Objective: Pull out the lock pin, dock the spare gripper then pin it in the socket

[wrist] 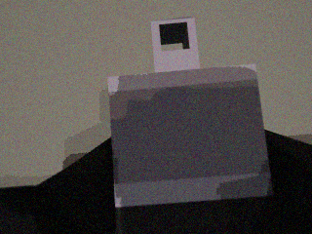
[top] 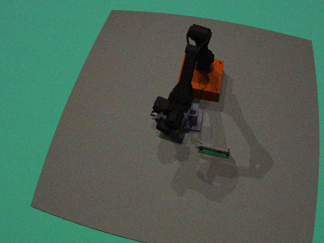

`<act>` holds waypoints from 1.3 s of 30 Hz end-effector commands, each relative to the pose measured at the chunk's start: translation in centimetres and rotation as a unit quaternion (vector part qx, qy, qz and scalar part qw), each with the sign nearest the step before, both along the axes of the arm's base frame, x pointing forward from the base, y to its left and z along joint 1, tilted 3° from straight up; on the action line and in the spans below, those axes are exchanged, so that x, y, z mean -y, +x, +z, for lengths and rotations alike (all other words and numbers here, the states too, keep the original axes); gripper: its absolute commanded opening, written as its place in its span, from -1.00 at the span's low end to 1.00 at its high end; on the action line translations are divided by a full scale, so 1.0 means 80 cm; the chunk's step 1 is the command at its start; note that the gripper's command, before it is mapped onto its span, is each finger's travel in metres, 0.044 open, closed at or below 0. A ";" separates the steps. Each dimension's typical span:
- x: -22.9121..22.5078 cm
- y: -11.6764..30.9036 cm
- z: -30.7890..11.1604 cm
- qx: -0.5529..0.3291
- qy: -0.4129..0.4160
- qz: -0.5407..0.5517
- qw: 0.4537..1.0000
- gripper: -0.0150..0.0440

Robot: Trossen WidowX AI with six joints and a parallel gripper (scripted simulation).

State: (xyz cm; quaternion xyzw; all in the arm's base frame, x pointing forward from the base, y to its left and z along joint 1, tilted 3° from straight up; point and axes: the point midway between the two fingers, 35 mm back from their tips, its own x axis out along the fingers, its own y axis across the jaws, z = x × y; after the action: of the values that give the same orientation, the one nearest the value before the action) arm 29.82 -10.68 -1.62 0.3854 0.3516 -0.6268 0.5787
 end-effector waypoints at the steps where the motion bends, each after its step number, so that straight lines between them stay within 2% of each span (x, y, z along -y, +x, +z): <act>1: 0.002 0.005 0.030 0.006 -0.002 0.001 1.000 -0.49; 14: 0.005 -0.005 0.113 0.006 -0.002 0.001 1.000 -0.49; 27: 0.004 -0.005 0.105 0.003 0.005 0.001 1.000 -0.49; 39: -0.015 -0.029 0.091 -0.054 0.122 0.038 0.990 -0.49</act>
State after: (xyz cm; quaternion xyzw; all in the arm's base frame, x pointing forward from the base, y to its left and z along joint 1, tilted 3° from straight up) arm 27.93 -9.86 5.81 0.4012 0.4432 -0.5900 0.5427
